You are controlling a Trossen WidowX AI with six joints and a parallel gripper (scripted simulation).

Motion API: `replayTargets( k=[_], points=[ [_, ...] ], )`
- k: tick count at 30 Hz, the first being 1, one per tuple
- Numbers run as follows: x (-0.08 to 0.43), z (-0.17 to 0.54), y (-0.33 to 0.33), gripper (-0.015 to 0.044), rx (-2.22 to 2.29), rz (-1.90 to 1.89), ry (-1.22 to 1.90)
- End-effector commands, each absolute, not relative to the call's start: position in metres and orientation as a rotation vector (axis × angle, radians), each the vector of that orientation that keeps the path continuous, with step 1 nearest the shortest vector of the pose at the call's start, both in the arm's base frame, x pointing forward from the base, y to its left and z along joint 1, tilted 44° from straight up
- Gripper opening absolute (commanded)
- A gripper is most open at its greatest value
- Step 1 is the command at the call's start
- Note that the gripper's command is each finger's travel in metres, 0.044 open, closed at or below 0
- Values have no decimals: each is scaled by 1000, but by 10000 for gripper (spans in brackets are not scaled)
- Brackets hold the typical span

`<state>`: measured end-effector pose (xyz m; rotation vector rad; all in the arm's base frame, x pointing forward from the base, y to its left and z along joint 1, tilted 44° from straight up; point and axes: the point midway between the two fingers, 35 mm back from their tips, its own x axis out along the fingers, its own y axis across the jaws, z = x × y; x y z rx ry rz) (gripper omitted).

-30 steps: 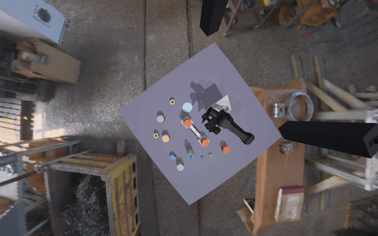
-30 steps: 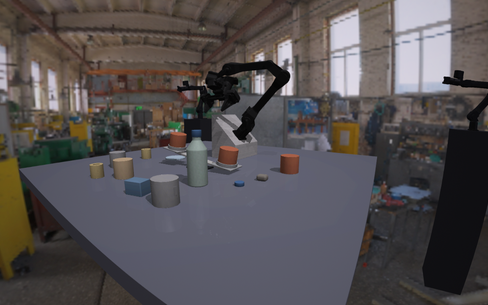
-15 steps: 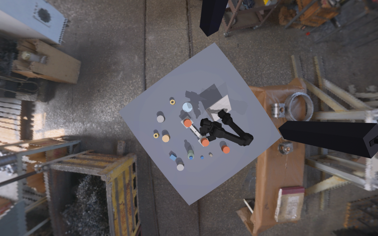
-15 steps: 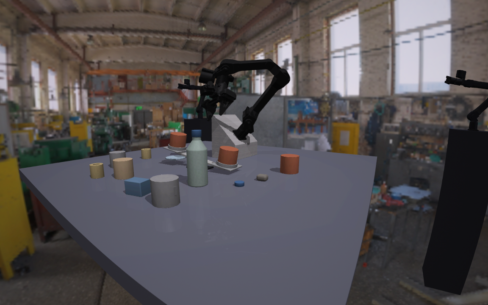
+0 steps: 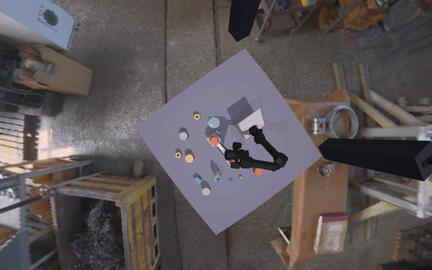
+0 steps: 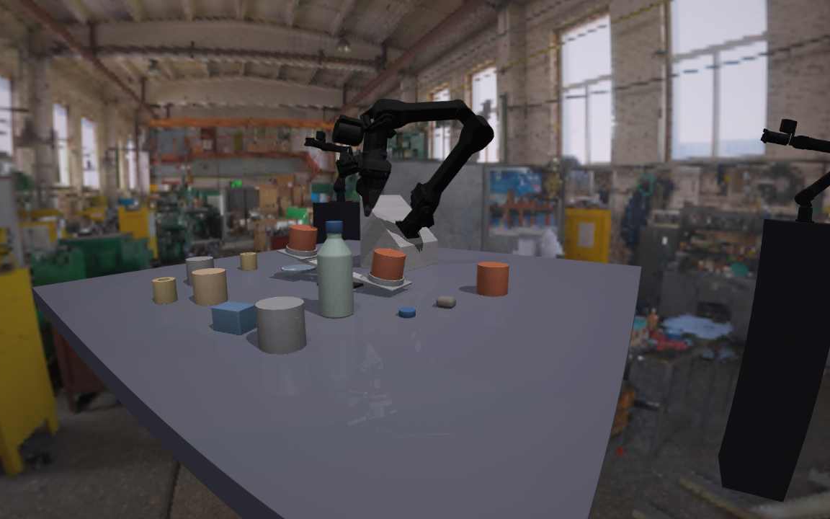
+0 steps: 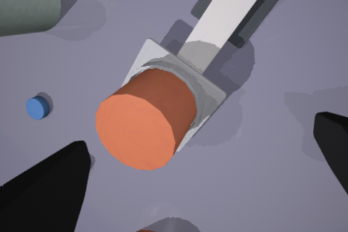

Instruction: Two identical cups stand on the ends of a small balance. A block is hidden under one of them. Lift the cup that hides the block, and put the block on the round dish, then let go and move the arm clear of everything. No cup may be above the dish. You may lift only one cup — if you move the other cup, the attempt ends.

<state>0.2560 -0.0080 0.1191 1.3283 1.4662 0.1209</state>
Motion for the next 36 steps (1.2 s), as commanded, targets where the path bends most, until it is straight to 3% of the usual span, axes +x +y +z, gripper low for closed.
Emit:
replayTargets(
  k=[1, 20, 36],
  points=[
    [263, 120, 5, 440, 1393, 14, 1548],
    [283, 135, 84, 440, 1637, -602, 1779],
    [283, 124, 96, 440, 1639, -608, 1780]
  ],
)
